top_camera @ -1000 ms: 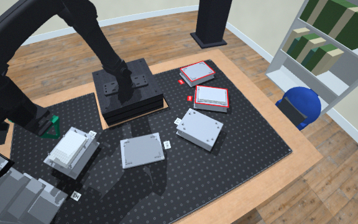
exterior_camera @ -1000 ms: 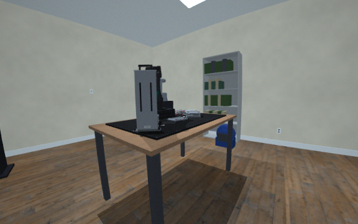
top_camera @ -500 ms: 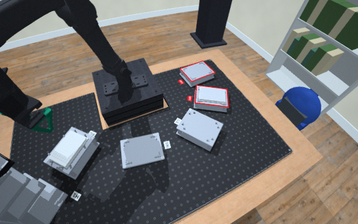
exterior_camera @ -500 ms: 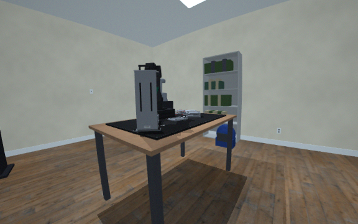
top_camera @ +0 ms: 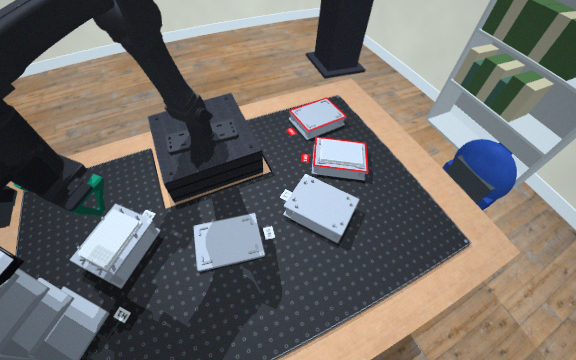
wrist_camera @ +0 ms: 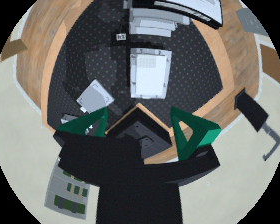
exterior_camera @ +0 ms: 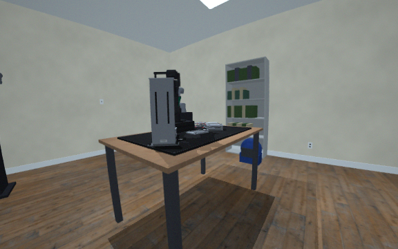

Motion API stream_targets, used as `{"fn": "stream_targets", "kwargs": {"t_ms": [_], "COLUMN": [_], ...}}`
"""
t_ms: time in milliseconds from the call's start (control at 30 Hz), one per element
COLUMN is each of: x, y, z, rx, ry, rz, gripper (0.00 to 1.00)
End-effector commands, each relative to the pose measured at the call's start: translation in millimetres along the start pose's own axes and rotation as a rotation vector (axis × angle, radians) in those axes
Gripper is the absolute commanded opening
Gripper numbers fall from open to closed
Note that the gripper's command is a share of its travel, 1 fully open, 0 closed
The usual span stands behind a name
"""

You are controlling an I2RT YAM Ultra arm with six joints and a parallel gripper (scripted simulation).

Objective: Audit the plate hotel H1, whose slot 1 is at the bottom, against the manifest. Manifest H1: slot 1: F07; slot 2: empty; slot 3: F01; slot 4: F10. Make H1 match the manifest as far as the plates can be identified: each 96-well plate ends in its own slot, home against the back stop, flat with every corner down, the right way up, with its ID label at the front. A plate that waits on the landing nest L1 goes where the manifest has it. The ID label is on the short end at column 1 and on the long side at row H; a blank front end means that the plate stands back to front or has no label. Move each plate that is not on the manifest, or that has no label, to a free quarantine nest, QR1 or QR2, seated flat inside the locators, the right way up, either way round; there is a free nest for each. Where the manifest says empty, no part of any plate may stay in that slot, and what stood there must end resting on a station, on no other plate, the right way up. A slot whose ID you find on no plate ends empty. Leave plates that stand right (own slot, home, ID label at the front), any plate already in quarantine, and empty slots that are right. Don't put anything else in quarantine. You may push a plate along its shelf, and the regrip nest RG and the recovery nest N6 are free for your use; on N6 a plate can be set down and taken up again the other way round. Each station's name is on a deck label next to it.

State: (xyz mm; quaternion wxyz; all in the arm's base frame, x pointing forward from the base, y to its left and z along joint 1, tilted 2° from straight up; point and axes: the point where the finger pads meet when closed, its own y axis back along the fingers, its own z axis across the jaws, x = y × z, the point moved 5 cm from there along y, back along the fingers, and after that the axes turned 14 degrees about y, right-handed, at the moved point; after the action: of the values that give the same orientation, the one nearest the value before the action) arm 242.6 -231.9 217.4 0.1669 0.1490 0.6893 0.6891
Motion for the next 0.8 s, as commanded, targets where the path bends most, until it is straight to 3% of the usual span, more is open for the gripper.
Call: {"fn": "stream_targets", "kwargs": {"t_ms": [0, 300, 767], "x": [-0.8, -3.8, 9.4], "y": [8.6, 8.4, 6.6], "z": [8.2, 31.4, 77.5], "rx": [0.009, 0.009, 0.062], "ry": [-0.024, -0.024, -0.024], "rz": [-0.03, -0.03, -0.24], "gripper": [1.0, 1.0, 1.0]}}
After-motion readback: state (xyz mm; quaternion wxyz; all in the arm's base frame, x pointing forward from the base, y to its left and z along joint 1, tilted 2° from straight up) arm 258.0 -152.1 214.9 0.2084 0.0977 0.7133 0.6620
